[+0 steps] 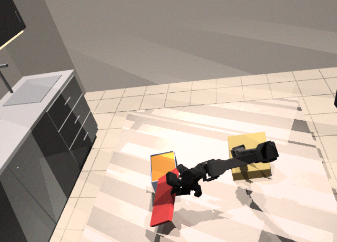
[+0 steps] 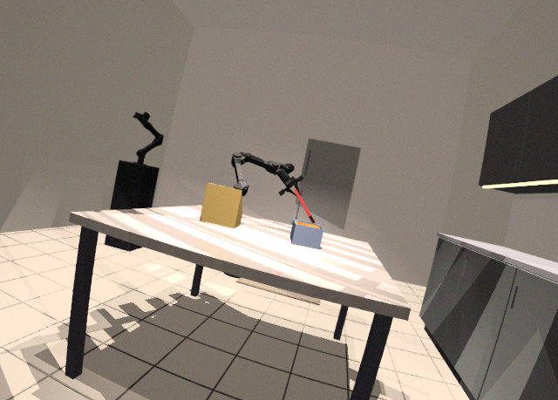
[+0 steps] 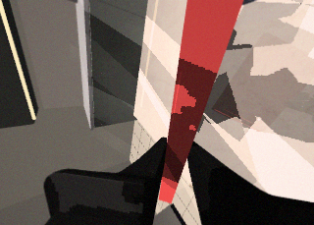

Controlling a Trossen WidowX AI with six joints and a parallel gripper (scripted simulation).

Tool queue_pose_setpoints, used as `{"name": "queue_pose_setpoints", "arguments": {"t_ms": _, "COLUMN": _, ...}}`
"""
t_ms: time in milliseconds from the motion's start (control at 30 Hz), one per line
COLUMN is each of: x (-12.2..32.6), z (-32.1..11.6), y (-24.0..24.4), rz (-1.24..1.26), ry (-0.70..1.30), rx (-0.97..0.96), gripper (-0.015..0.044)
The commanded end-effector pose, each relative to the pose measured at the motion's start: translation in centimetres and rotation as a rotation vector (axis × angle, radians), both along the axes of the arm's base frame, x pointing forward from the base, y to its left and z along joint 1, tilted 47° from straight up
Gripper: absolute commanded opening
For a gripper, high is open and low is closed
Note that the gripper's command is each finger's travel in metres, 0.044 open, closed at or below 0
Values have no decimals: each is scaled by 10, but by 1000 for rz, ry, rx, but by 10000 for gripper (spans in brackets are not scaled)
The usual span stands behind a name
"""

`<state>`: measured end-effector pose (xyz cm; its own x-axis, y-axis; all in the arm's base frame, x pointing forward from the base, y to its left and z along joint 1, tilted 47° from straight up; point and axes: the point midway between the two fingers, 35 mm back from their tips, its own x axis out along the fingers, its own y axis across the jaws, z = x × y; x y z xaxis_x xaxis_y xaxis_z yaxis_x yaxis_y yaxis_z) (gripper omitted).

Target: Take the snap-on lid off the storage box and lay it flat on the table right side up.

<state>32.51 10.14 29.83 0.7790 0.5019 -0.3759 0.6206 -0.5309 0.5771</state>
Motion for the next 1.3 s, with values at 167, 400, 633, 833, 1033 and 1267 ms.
{"name": "queue_pose_setpoints", "arguments": {"t_ms": 167, "x": 0, "z": -6, "y": 4, "rz": -10, "ry": -10, "rx": 0, "gripper": 0}}
{"name": "queue_pose_setpoints", "arguments": {"t_ms": 400, "x": 0, "z": -12, "y": 9, "rz": -10, "ry": -11, "rx": 0, "gripper": 0}}
{"name": "queue_pose_setpoints", "arguments": {"t_ms": 633, "x": 1, "z": -15, "y": 13, "rz": -10, "ry": -11, "rx": 1, "gripper": 0}}
{"name": "queue_pose_setpoints", "arguments": {"t_ms": 833, "x": 1, "z": -19, "y": 17, "rz": -10, "ry": -11, "rx": 1, "gripper": 0}}
{"name": "queue_pose_setpoints", "arguments": {"t_ms": 1033, "x": 1, "z": -22, "y": 20, "rz": -10, "ry": -11, "rx": 1, "gripper": 0}}
{"name": "queue_pose_setpoints", "arguments": {"t_ms": 1267, "x": 1, "z": -25, "y": 24, "rz": -10, "ry": -11, "rx": 2, "gripper": 0}}
